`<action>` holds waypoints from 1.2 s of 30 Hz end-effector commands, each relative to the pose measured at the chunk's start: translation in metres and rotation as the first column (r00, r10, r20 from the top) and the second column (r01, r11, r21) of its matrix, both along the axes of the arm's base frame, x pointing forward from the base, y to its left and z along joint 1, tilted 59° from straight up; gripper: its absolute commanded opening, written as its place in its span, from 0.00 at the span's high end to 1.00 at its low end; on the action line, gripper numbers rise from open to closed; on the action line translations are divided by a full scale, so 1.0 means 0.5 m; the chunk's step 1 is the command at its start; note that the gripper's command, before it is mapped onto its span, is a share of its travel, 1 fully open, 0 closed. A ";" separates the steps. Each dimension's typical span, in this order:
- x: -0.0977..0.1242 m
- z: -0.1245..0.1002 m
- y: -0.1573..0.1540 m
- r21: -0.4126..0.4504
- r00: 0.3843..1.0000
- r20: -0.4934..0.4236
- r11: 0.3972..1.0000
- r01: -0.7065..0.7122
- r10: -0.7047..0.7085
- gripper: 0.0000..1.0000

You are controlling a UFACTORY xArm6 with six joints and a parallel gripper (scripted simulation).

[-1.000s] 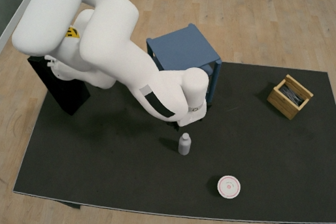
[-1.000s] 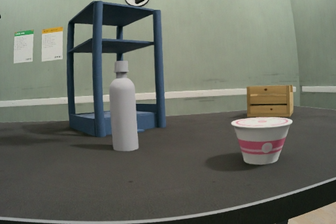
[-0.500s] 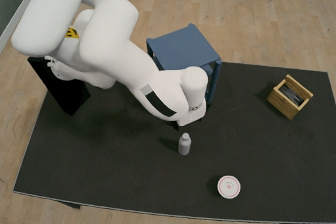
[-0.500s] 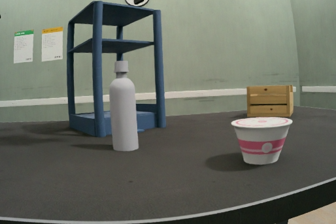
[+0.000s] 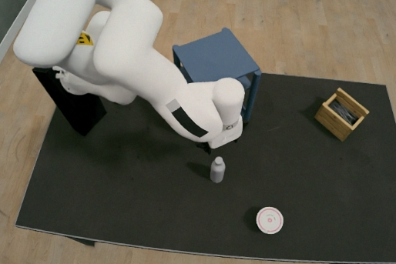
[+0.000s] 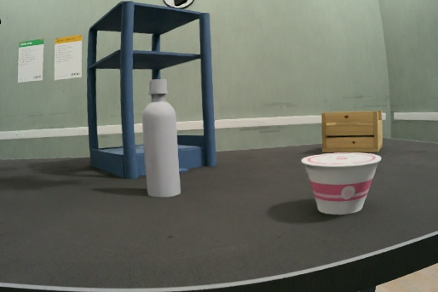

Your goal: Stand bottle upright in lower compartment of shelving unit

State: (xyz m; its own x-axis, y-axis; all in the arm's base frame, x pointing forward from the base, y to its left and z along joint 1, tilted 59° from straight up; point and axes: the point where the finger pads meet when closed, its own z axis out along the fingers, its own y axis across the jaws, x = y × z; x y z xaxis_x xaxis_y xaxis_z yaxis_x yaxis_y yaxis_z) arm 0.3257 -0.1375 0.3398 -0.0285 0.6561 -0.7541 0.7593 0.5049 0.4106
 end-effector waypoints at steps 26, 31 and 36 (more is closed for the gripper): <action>0.000 0.002 0.000 -0.004 1.000 0.002 1.000 -0.001 0.001 0.00; 0.000 0.002 0.000 -0.003 1.000 0.002 1.000 -0.001 0.001 0.28; 0.000 0.002 0.000 -0.003 1.000 0.002 1.000 -0.001 0.001 0.28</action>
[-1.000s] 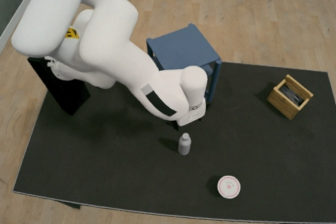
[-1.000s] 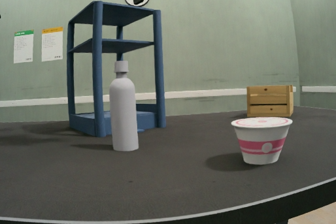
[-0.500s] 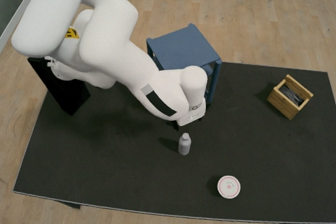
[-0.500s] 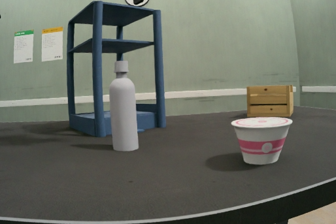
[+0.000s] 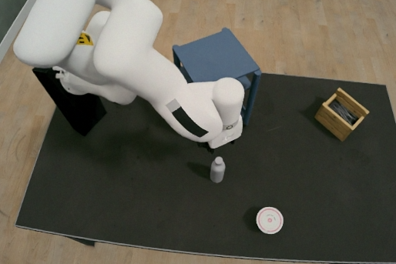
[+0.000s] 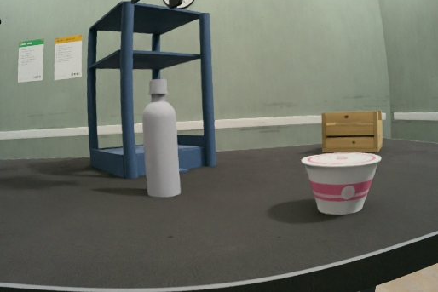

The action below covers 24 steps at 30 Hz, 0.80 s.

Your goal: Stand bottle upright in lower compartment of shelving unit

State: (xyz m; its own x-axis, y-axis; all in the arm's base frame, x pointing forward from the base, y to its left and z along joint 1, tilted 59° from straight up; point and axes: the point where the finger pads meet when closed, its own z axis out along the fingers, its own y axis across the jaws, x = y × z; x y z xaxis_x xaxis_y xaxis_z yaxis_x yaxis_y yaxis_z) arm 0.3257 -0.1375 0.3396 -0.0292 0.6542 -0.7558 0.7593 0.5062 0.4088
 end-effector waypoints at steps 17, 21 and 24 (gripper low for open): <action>0.001 0.001 0.001 0.011 1.000 0.005 1.000 -0.006 0.006 0.28; 0.001 0.000 0.002 0.016 1.000 0.006 1.000 -0.008 0.008 0.28; 0.001 0.000 0.002 0.021 1.000 0.007 1.000 -0.011 0.011 0.28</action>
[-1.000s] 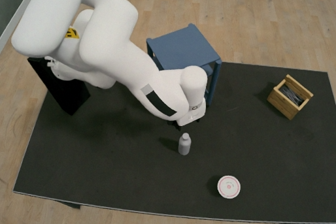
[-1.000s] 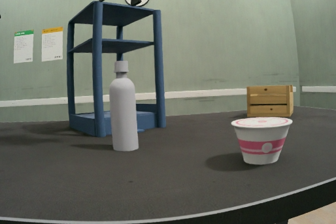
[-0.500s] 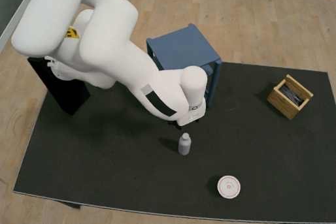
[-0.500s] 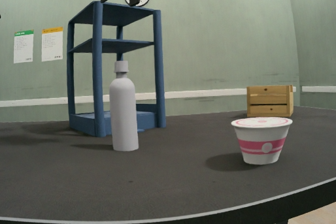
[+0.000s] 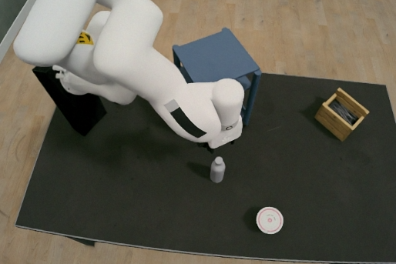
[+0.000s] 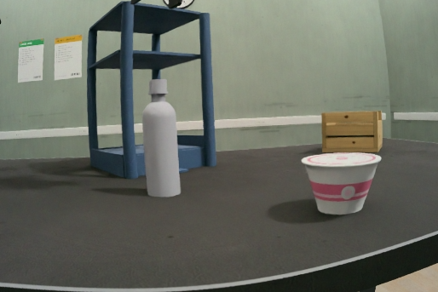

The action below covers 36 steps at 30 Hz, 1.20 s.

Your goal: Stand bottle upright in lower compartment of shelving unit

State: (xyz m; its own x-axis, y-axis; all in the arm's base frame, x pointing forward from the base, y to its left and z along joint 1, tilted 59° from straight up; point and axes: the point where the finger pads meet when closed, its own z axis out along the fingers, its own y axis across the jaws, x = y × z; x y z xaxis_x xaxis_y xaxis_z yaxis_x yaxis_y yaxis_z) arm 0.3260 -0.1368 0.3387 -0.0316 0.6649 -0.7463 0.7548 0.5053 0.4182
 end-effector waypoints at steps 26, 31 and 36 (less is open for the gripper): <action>0.003 0.000 0.002 0.082 0.998 0.041 0.996 -0.041 0.038 0.28; 0.004 0.001 0.001 0.094 0.998 0.051 0.994 -0.047 0.042 0.28; 0.004 0.002 0.000 0.116 0.996 0.067 0.992 -0.058 0.050 0.28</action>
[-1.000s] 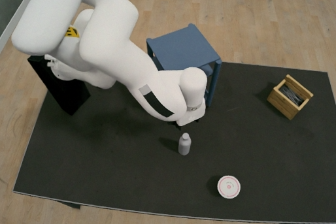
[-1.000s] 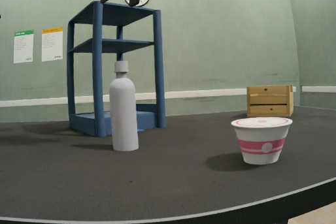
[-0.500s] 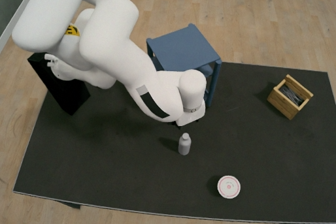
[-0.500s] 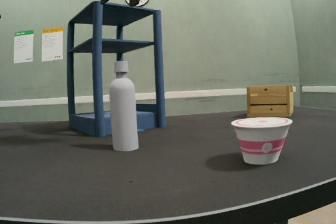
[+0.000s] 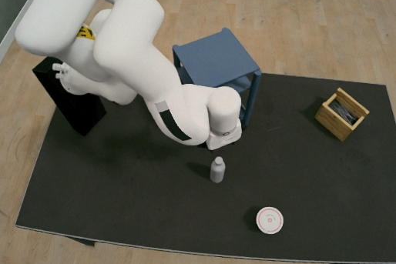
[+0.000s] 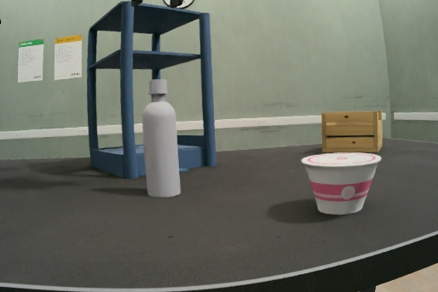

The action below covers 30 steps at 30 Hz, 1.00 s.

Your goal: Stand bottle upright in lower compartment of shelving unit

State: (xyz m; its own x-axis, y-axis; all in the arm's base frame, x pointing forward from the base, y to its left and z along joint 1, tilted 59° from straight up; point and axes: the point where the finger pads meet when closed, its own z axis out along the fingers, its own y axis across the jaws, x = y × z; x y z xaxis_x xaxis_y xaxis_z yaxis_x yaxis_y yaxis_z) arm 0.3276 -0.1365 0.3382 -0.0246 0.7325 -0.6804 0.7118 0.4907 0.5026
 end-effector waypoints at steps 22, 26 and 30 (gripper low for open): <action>0.003 0.002 -0.001 0.132 0.995 0.076 0.989 -0.069 0.059 0.28; 0.003 0.002 -0.001 0.144 0.995 0.082 0.987 -0.075 0.064 0.28; 0.003 0.002 -0.001 0.170 0.993 0.094 0.981 -0.089 0.074 0.28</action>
State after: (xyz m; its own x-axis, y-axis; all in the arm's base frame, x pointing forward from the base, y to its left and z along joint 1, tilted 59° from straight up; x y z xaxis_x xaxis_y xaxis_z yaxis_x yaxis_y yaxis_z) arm 0.3289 -0.1370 0.3380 -0.0243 0.8211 -0.5702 0.6421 0.4500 0.6207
